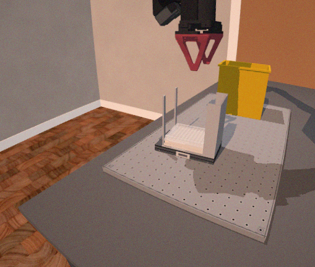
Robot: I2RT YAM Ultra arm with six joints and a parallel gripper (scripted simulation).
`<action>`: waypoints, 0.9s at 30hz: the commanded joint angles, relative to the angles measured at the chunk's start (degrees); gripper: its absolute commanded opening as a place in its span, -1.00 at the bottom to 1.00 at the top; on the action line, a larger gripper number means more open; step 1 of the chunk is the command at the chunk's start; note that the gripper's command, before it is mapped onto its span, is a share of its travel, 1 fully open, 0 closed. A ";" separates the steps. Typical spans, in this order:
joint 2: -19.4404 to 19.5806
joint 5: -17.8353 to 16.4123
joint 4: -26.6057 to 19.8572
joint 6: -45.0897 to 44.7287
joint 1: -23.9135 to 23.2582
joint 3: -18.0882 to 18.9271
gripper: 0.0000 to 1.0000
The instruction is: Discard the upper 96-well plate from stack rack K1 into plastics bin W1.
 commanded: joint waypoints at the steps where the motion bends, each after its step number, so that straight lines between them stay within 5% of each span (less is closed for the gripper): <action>1: -1.75 0.91 1.02 -1.81 0.55 2.14 1.00; 27: -1.90 0.91 0.50 -1.65 0.54 2.00 1.00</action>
